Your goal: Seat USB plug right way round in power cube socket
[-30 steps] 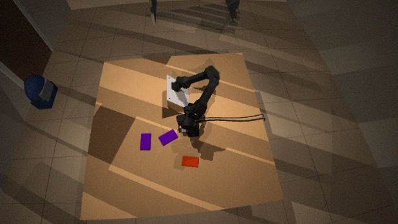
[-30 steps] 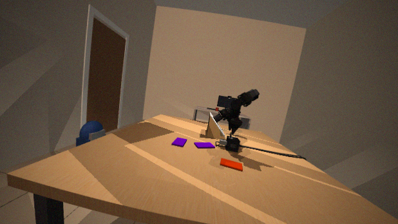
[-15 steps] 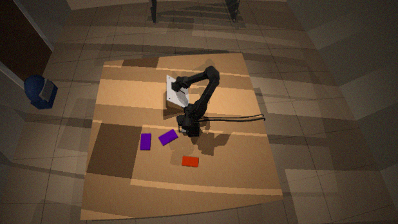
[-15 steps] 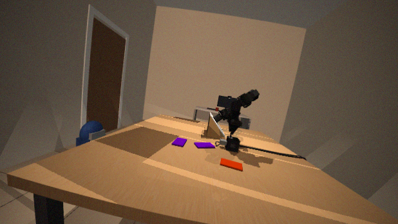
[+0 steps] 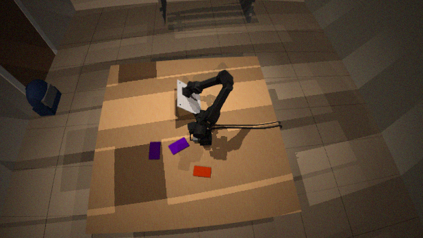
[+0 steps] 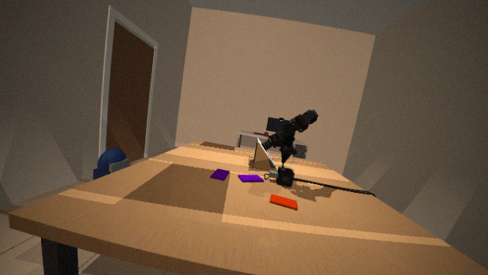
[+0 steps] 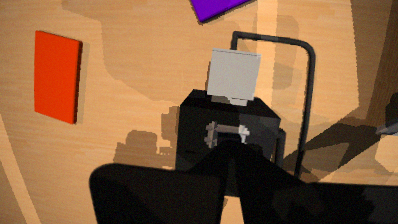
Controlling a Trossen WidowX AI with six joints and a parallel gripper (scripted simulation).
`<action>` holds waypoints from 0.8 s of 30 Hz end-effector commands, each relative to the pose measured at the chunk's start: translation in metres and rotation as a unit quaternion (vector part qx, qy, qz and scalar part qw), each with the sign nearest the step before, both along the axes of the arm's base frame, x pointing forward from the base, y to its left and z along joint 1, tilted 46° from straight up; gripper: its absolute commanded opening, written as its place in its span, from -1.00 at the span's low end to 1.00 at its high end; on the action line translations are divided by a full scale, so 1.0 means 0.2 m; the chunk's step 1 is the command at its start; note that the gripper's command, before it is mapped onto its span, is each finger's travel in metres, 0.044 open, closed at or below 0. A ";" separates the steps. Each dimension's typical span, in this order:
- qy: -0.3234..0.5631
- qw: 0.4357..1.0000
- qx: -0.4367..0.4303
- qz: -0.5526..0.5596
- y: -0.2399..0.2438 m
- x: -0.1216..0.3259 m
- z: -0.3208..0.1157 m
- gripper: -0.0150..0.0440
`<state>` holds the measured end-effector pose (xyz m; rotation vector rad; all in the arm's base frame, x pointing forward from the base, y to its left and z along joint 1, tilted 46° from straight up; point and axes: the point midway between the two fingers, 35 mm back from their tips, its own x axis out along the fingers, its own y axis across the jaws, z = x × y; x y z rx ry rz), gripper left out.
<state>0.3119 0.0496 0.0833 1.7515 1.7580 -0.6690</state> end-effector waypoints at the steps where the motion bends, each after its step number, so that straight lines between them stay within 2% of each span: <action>1: 0.000 1.000 0.000 0.000 0.00 0.00 0.00 -0.49; 24: 0.000 1.000 0.000 0.000 -0.03 0.00 0.03 -0.49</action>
